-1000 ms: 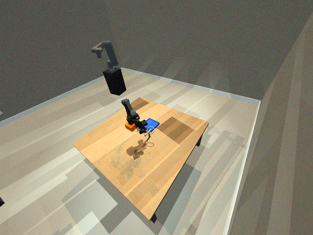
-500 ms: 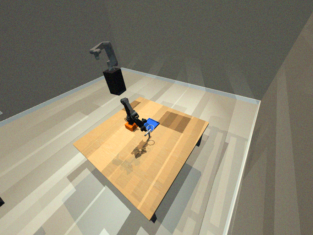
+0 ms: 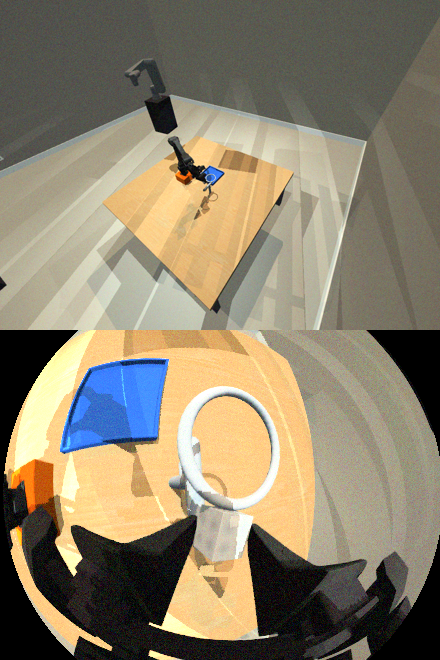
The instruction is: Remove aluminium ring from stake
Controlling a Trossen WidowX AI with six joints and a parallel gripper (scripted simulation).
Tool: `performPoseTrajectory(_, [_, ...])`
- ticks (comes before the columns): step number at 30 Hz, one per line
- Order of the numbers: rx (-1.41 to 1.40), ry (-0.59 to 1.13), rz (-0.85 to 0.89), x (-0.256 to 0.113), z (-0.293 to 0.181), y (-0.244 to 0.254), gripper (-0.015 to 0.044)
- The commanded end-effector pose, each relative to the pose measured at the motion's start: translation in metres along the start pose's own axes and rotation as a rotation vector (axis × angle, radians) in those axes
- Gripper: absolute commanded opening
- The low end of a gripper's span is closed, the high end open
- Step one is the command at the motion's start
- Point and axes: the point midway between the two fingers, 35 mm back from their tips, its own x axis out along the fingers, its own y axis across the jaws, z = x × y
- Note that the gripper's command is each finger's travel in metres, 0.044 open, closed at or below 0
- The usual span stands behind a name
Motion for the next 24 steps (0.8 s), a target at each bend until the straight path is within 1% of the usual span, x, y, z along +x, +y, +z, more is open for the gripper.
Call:
performPoseTrajectory(1, [-0.108, -0.005, -0.04, -0.002, 0.005, 0.004, 0.0])
performPoseTrajectory(5, [-0.182, -0.005, -0.059, -0.002, 0.007, 0.009, 0.0])
performPoseTrajectory(9, [-0.183, -0.004, -0.059, -0.001, 0.007, 0.009, 0.0])
performPoseTrajectory(24, [0.09, 0.07, 0.08, 0.011, 0.019, 0.022, 0.0])
